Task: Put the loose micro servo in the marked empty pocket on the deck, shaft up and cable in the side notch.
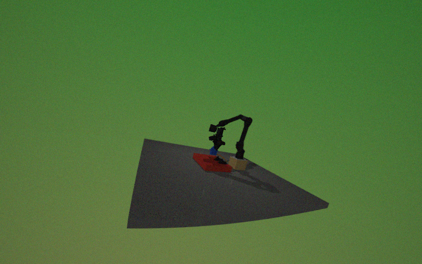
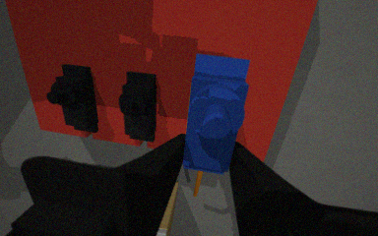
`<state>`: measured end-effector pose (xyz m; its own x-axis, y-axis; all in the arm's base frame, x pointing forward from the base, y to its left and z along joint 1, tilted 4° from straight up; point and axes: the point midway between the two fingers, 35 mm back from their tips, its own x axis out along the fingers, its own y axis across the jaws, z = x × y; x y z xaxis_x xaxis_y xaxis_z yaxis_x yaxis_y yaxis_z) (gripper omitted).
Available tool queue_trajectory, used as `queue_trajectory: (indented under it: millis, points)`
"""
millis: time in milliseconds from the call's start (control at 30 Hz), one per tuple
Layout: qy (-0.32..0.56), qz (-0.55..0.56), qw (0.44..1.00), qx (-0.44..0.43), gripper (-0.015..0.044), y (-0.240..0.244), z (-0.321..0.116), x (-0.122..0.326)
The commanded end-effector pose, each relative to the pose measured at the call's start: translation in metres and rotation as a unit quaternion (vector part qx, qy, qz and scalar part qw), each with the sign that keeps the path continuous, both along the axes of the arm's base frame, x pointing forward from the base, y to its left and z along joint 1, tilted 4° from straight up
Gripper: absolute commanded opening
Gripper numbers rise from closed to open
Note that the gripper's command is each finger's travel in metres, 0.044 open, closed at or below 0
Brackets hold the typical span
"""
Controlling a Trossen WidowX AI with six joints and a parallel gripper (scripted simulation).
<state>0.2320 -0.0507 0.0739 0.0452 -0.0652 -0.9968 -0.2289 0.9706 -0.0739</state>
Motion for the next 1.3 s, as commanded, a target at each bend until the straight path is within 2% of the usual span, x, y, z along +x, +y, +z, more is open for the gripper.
queue_trajectory:
  millis: [0, 133, 1267]
  points:
    - [-0.002, 0.001, 1.0, 0.001, 0.0, -0.003, 0.001, -0.016]
    - [-0.002, 0.001, 1.0, 0.001, 0.0, -0.006, 0.0, -0.027]
    - [-0.002, 0.001, 1.0, 0.001, 0.0, -0.007, -0.025, -0.025]
